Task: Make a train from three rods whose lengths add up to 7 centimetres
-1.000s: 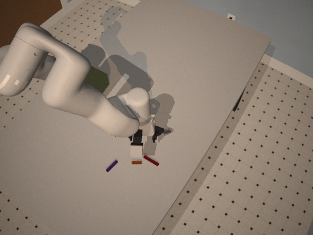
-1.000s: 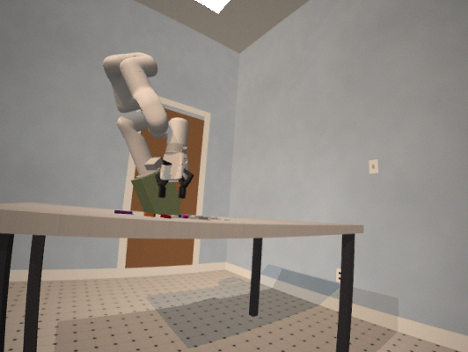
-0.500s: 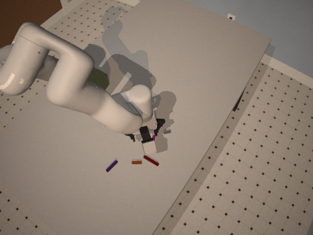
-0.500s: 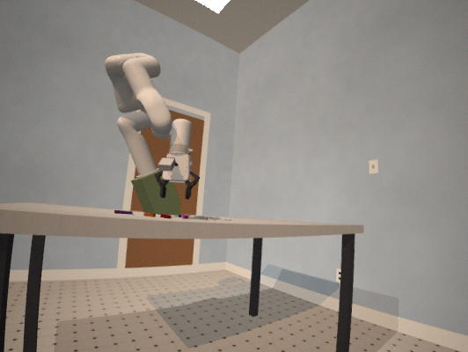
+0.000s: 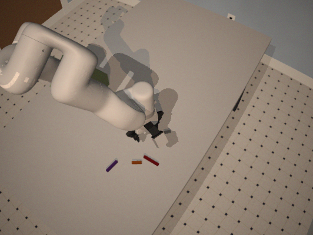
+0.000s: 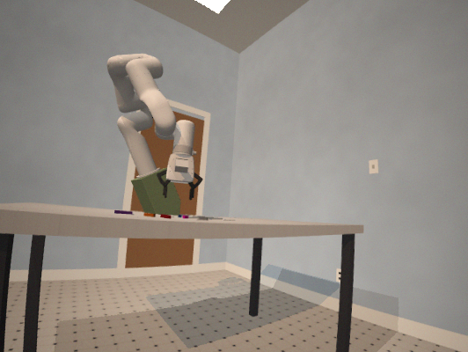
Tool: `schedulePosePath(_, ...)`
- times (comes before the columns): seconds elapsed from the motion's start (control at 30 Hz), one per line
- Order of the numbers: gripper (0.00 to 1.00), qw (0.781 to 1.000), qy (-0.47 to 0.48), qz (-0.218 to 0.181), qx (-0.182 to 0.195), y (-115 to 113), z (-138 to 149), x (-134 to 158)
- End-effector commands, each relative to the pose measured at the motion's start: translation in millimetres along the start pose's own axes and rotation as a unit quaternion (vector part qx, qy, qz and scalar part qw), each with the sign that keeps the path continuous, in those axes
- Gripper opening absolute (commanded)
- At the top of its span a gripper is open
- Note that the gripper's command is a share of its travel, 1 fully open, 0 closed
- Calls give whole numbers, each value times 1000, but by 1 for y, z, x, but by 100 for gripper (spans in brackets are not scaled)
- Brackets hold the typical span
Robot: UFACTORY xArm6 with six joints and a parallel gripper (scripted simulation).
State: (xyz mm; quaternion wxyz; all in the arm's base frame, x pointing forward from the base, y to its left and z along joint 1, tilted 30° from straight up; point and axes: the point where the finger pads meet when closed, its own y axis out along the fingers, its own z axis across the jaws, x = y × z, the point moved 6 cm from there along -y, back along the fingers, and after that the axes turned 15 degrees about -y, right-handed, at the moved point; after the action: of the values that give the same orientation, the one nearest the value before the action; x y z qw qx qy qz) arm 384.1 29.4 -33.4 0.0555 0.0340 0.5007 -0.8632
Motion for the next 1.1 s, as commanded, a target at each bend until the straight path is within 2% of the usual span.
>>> schedulePosePath(0.0, 100, 997, -83, -7, -1, -1, -6, -1)
schedulePosePath(0.3, 100, 986, -165, -7, -1, -1, -12, 1)
schedulePosePath(1.07, 100, 986, -169, -7, -1, -1, -13, 1)
